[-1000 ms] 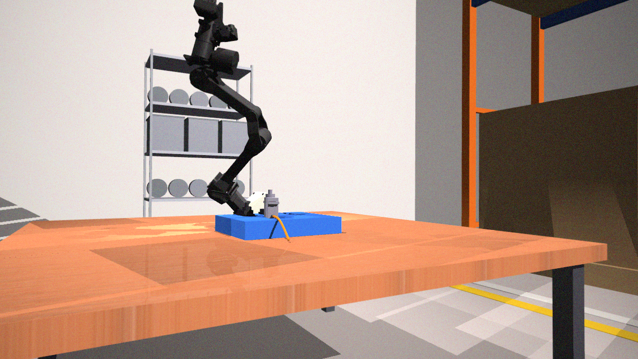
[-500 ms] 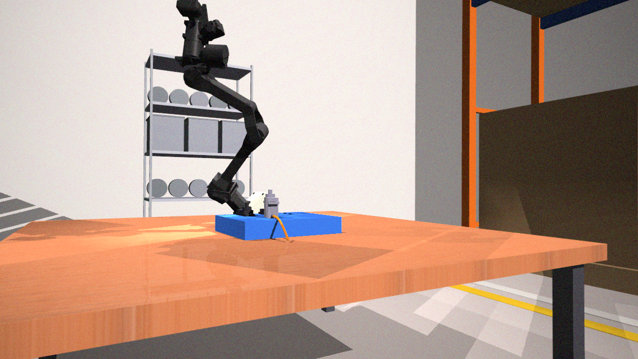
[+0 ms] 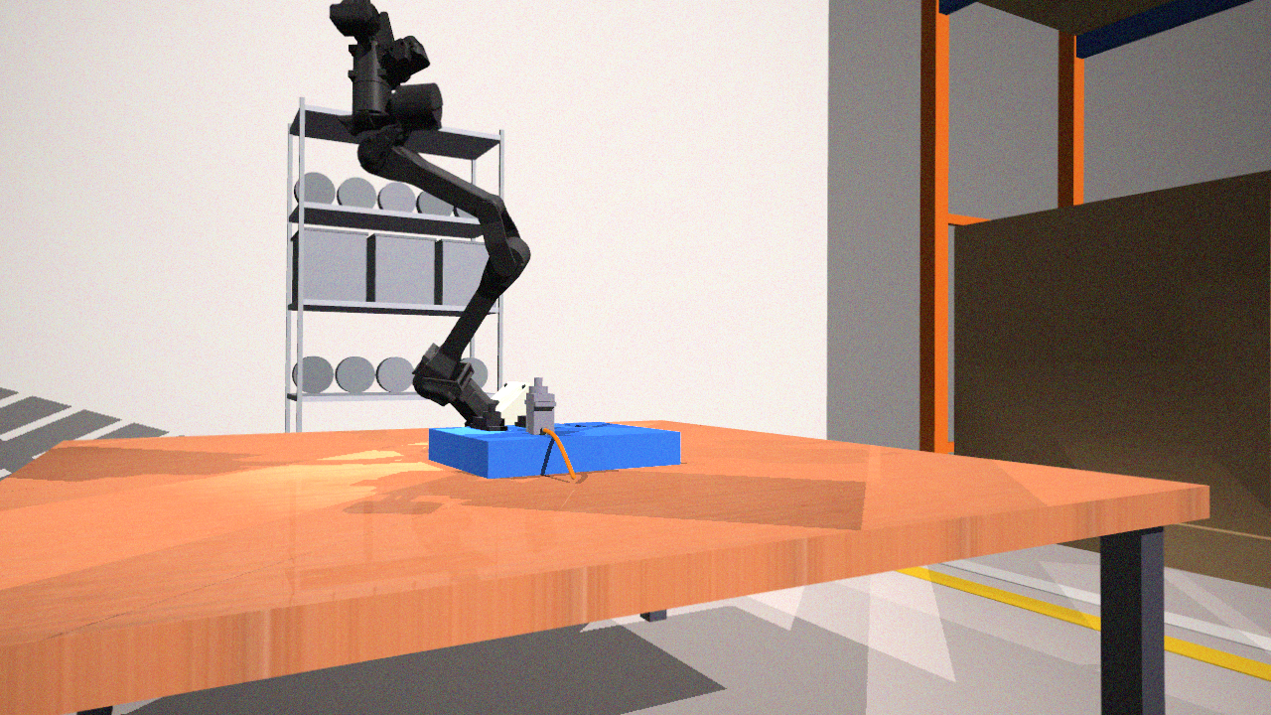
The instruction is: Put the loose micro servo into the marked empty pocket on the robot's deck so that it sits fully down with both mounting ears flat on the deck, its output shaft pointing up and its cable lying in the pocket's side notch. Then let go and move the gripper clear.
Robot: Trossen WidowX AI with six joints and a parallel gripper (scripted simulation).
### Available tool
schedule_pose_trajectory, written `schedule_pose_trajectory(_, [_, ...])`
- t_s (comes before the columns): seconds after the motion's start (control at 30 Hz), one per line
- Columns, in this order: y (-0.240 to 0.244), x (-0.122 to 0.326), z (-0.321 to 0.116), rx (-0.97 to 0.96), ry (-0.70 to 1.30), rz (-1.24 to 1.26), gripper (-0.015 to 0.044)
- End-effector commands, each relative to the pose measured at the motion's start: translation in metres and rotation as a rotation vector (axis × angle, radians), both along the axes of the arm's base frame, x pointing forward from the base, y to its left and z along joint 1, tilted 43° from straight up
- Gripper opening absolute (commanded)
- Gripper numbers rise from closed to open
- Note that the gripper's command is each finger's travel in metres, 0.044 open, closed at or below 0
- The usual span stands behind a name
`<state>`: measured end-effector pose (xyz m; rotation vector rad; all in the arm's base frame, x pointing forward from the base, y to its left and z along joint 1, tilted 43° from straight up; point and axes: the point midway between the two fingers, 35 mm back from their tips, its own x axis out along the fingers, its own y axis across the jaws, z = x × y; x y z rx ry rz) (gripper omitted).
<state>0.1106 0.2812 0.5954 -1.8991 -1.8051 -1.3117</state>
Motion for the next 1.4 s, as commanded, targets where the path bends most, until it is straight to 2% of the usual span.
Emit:
schedule_pose_trajectory(0.0, [-0.008, -0.013, 0.008, 0.036, -0.025, 0.014, 0.0440])
schedule_pose_trajectory(0.5, [-0.039, -0.059, 0.029, 0.177, -0.120, 0.057, 0.0440])
schedule_pose_trajectory(1.37, [-0.156, -0.151, 0.069, 0.598, -0.255, 0.177, 0.0440])
